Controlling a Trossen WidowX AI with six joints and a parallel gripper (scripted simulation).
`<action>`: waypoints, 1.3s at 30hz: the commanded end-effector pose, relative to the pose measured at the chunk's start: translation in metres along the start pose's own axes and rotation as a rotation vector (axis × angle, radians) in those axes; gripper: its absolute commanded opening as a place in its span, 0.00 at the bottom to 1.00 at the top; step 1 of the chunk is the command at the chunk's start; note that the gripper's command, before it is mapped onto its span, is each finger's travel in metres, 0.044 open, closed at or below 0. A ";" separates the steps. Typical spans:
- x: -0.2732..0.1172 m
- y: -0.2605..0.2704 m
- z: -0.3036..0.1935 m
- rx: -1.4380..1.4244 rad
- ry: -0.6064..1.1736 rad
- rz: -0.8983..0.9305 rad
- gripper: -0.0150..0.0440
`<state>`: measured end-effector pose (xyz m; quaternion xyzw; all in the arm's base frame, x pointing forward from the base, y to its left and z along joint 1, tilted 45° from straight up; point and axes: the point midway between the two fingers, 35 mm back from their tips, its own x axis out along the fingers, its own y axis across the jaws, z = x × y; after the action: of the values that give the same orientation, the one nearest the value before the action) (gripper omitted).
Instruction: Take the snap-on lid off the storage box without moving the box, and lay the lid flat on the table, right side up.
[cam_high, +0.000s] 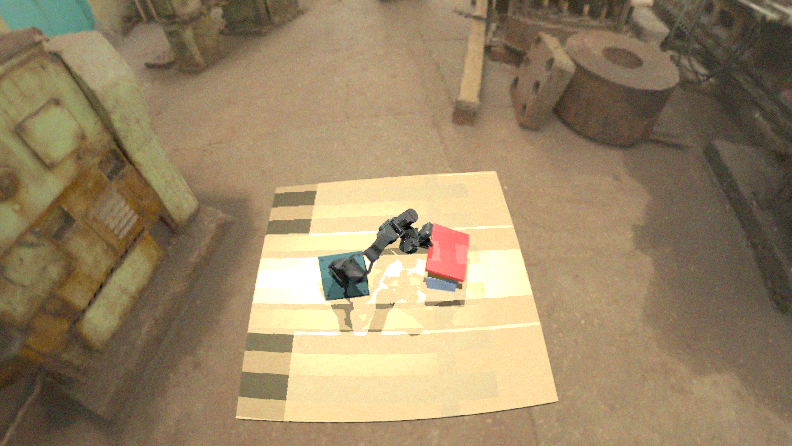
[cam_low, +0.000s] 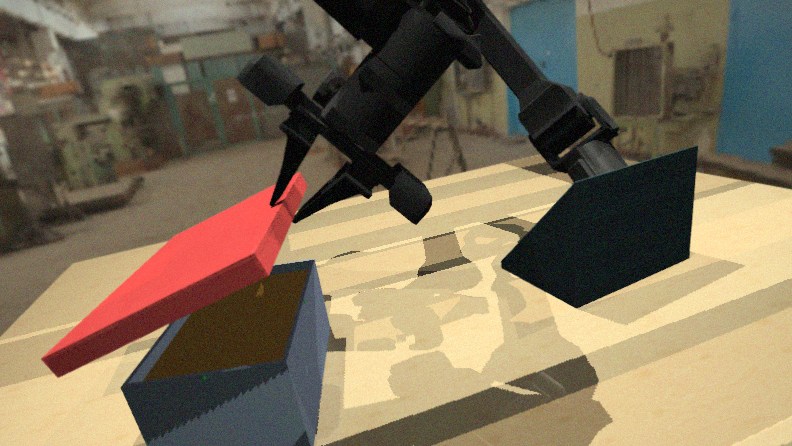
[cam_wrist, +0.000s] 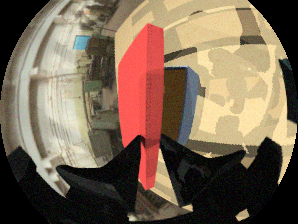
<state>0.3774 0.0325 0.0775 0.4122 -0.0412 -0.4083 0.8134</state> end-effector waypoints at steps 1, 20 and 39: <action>-0.005 0.009 0.001 0.017 -0.003 0.007 0.25; -0.021 0.028 0.002 0.017 -0.002 0.006 0.25; -0.037 0.046 0.002 0.017 -0.002 0.005 0.25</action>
<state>0.3804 0.0681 0.1151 0.4149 -0.0415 -0.4077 0.8123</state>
